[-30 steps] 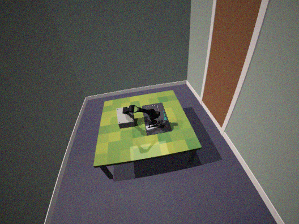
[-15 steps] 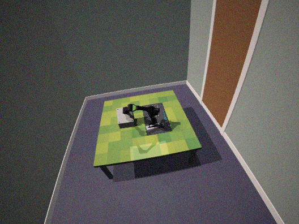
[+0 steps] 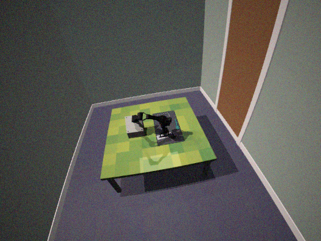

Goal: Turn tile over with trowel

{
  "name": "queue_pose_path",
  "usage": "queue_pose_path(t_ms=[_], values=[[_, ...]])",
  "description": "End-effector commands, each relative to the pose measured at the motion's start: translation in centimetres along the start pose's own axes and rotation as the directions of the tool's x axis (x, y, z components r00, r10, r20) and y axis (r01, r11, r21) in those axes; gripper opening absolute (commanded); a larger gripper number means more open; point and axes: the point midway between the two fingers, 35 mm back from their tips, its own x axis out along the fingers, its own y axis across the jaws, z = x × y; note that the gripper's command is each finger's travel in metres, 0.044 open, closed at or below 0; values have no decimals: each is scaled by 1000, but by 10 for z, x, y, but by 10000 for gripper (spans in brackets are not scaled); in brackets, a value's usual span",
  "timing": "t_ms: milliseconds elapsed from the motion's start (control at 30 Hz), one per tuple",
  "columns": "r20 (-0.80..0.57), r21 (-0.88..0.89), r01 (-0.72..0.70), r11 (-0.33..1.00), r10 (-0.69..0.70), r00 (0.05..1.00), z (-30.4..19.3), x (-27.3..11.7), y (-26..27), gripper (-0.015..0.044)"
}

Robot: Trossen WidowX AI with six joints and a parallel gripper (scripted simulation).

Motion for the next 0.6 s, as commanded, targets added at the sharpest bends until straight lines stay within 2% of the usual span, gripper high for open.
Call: queue_pose_path(t_ms=[0,500,567], values=[[-9,-2,-8,1000,8,1000,0,10,3,270],[-9,31,-7,1000,8,1000,0,31,2,270],[-9,31,-7,1000,8,1000,0,31,2,217]])
